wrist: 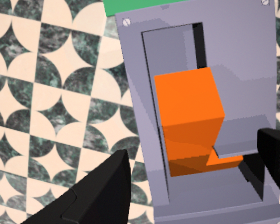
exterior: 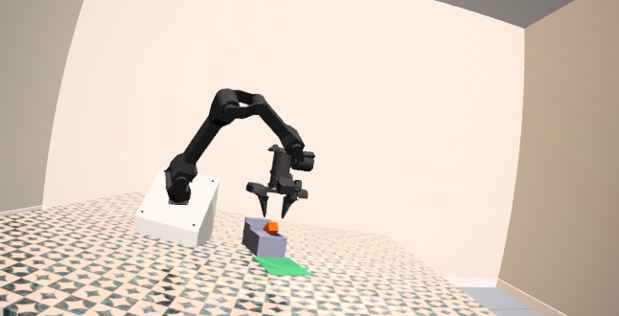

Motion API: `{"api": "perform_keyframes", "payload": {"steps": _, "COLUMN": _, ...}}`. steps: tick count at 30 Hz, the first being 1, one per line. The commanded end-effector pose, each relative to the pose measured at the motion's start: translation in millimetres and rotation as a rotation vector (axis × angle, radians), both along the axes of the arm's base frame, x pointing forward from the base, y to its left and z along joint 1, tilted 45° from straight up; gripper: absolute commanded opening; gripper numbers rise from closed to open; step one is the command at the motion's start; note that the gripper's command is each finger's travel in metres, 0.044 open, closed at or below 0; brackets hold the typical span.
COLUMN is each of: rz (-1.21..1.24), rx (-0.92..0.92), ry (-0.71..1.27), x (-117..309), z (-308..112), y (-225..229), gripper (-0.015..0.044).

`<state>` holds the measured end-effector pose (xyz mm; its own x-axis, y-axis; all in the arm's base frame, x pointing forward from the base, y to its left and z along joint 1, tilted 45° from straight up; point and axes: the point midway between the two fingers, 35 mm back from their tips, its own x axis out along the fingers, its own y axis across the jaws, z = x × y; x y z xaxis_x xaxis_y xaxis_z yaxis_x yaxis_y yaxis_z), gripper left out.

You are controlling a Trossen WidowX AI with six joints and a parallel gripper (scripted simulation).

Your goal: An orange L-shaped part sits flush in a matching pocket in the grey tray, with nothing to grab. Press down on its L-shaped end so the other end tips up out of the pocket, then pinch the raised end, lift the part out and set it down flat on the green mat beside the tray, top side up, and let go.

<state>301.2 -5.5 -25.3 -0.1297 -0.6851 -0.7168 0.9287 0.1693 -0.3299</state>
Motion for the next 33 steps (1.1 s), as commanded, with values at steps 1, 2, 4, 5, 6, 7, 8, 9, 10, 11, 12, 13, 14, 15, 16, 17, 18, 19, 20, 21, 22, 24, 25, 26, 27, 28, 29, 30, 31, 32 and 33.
{"api": "perform_keyframes", "payload": {"steps": 1, "rz": 0.003, "rx": -0.006, "ry": 0.010, "x": -2, "z": -7, "y": -7, "gripper": 0.0280}}
{"api": "perform_keyframes", "payload": {"steps": 2, "rz": 0.003, "rx": -0.006, "ry": 0.010, "x": -2, "z": -8, "y": -8, "gripper": 0.0280}}
{"api": "perform_keyframes", "payload": {"steps": 4, "rz": 0.003, "rx": -0.006, "ry": 0.010, "x": -3, "z": -10, "y": -10, "gripper": 0.0280}}
{"api": "perform_keyframes", "payload": {"steps": 5, "rz": 0.003, "rx": -0.006, "ry": 0.010, "x": -3, "z": -11, "y": -11, "gripper": 0.0280}}
{"api": "perform_keyframes", "payload": {"steps": 6, "rz": 0.003, "rx": -0.006, "ry": 0.010, "x": -3, "z": -12, "y": -13, "gripper": 0.0280}}
{"api": "perform_keyframes", "payload": {"steps": 7, "rz": 0.003, "rx": -0.006, "ry": 0.010, "x": -3, "z": -14, "y": -14, "gripper": 0.0280}}
{"api": "perform_keyframes", "payload": {"steps": 8, "rz": 0.003, "rx": -0.006, "ry": 0.010, "x": -4, "z": -15, "y": -15, "gripper": 0.0280}}
{"api": "perform_keyframes", "payload": {"steps": 9, "rz": 0.003, "rx": -0.007, "ry": 0.010, "x": -4, "z": -16, "y": -16, "gripper": 0.0280}}
{"api": "perform_keyframes", "payload": {"steps": 10, "rz": 0.003, "rx": -0.007, "ry": 0.010, "x": -4, "z": -17, "y": -17, "gripper": 0.0280}}
{"api": "perform_keyframes", "payload": {"steps": 11, "rz": 0.003, "rx": -0.007, "ry": 0.010, "x": -4, "z": -18, "y": -18, "gripper": 0.0280}}
{"api": "perform_keyframes", "payload": {"steps": 12, "rz": 0.003, "rx": -0.007, "ry": 0.010, "x": -5, "z": -19, "y": -19, "gripper": 0.0280}}
{"api": "perform_keyframes", "payload": {"steps": 13, "rz": 0.003, "rx": -0.007, "ry": 0.010, "x": -5, "z": -20, "y": -21, "gripper": 0.0280}}
{"api": "perform_keyframes", "payload": {"steps": 14, "rz": 0.003, "rx": -0.007, "ry": 0.010, "x": -5, "z": -21, "y": -22, "gripper": 0.0280}}
{"api": "perform_keyframes", "payload": {"steps": 15, "rz": 0.003, "rx": -0.007, "ry": 0.010, "x": -5, "z": -23, "y": -23, "gripper": 0.0280}}
{"api": "perform_keyframes", "payload": {"steps": 16, "rz": 0.003, "rx": -0.007, "ry": 0.010, "x": -6, "z": -24, "y": -24, "gripper": 0.0280}}
{"api": "perform_keyframes", "payload": {"steps": 17, "rz": 0.002, "rx": -0.008, "ry": 0.010, "x": -6, "z": -25, "y": -25, "gripper": 0.0280}}
{"api": "perform_keyframes", "payload": {"steps": 18, "rz": 0.002, "rx": -0.008, "ry": 0.011, "x": -6, "z": -26, "y": -26, "gripper": 0.0280}}
{"api": "perform_keyframes", "payload": {"steps": 19, "rz": 0.002, "rx": -0.008, "ry": 0.011, "x": -7, "z": -27, "y": -27, "gripper": 0.0280}}
{"api": "perform_keyframes", "payload": {"steps": 20, "rz": 0.002, "rx": -0.008, "ry": 0.011, "x": -7, "z": -28, "y": -28, "gripper": 0.0280}}
{"api": "perform_keyframes", "payload": {"steps": 21, "rz": 0.002, "rx": -0.008, "ry": 0.011, "x": -7, "z": -29, "y": -30, "gripper": 0.0280}}
{"api": "perform_keyframes", "payload": {"steps": 22, "rz": 0.002, "rx": -0.008, "ry": 0.011, "x": -8, "z": -30, "y": -30, "gripper": 0.0280}}
{"api": "perform_keyframes", "payload": {"steps": 24, "rz": 0.002, "rx": -0.009, "ry": 0.011, "x": -8, "z": -31, "y": -31, "gripper": 0.0280}}
{"api": "perform_keyframes", "payload": {"steps": 25, "rz": 0.002, "rx": -0.009, "ry": 0.011, "x": -8, "z": -31, "y": -31, "gripper": 0.0280}}
{"api": "perform_keyframes", "payload": {"steps": 26, "rz": 0.002, "rx": -0.009, "ry": 0.011, "x": -8, "z": -31, "y": -31, "gripper": 0.0280}}
{"api": "perform_keyframes", "payload": {"steps": 27, "rz": 0.002, "rx": -0.009, "ry": 0.011, "x": -8, "z": -31, "y": -31, "gripper": 0.0280}}
{"api": "perform_keyframes", "payload": {"steps": 28, "rz": -0.003, "rx": -0.003, "ry": 0.000, "x": -6, "z": -28, "y": -29, "gripper": 0.0254}}
{"api": "perform_keyframes", "payload": {"steps": 29, "rz": -0.003, "rx": -0.003, "ry": 0.000, "x": -6, "z": -28, "y": -29, "gripper": 0.0228}}
{"api": "perform_keyframes", "payload": {"steps": 30, "rz": -0.003, "rx": -0.003, "ry": 0.000, "x": -6, "z": -28, "y": -29, "gripper": 0.0201}}
{"api": "perform_keyframes", "payload": {"steps": 31, "rz": -0.003, "rx": -0.003, "ry": 0.000, "x": -6, "z": -28, "y": -29, "gripper": 0.0175}}
{"api": "perform_keyframes", "payload": {"steps": 32, "rz": -0.003, "rx": -0.003, "ry": 0.000, "x": -6, "z": -28, "y": -29, "gripper": 0.0149}}
{"api": "perform_keyframes", "payload": {"steps": 33, "rz": -0.003, "rx": -0.003, "ry": 0.000, "x": -6, "z": -28, "y": -29, "gripper": 0.0142}}
